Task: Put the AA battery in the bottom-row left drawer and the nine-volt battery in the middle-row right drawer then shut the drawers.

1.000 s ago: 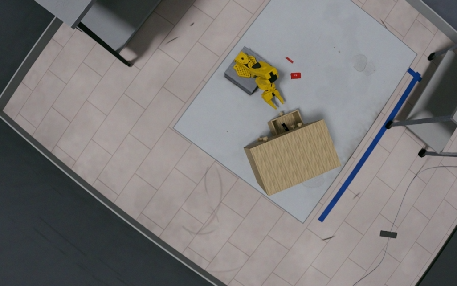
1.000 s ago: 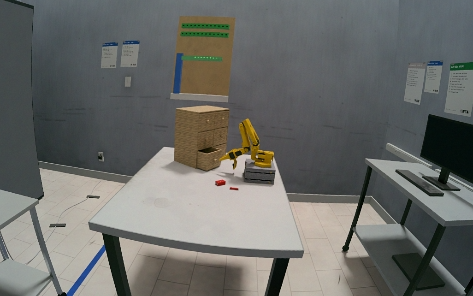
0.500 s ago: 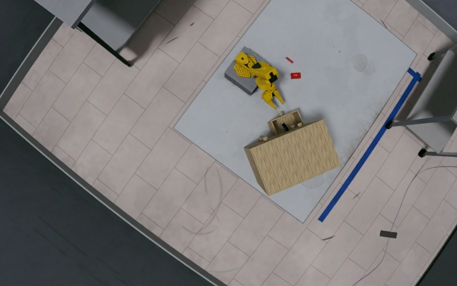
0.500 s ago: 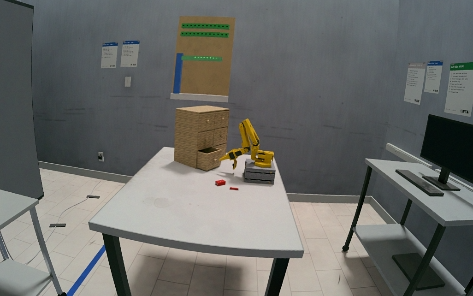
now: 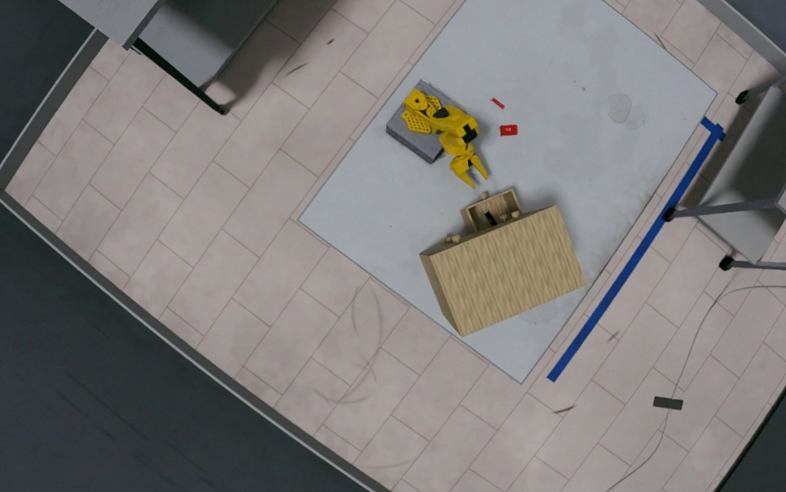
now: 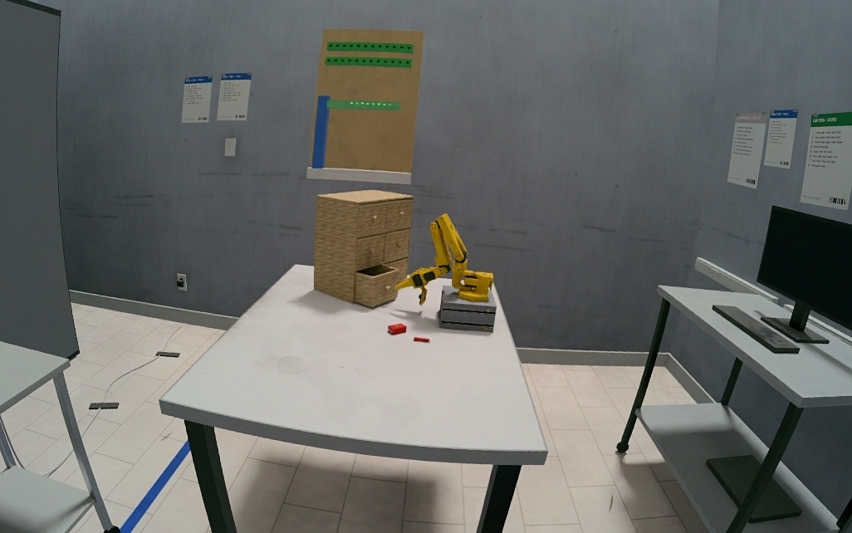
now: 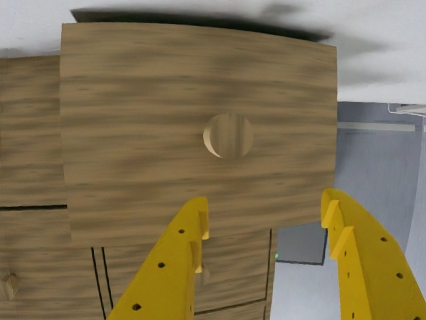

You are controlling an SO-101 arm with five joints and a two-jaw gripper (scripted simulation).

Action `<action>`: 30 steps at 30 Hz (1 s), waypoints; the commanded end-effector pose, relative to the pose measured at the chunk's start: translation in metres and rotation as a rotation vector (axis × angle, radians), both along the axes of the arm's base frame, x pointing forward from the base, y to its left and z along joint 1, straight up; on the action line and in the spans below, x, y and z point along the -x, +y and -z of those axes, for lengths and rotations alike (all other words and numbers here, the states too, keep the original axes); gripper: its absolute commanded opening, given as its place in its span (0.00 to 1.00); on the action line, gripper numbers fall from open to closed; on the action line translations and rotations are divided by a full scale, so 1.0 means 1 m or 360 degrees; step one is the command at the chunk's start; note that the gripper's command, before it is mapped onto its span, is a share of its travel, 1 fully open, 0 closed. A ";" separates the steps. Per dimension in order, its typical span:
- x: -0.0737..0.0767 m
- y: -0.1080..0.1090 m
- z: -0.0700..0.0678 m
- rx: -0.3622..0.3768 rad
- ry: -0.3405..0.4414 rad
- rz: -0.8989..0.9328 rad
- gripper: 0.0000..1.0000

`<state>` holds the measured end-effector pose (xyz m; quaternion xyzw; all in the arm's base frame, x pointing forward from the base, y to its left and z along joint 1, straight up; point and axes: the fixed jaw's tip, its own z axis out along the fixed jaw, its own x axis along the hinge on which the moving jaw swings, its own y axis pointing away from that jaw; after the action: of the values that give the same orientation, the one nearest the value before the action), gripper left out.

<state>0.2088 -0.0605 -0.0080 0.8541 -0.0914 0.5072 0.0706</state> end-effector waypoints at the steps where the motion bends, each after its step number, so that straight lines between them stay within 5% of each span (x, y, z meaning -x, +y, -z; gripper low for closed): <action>1: 0.000 -0.001 0.001 -0.0016 -0.0008 0.0020 0.21; 6: -0.013 -0.008 0.009 -0.0017 -0.0009 0.0040 0.21; 30: -0.025 -0.014 0.017 -0.0018 -0.0010 0.0060 0.21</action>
<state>0.2352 -0.0733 -0.0212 0.8483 -0.1018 0.5139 0.0776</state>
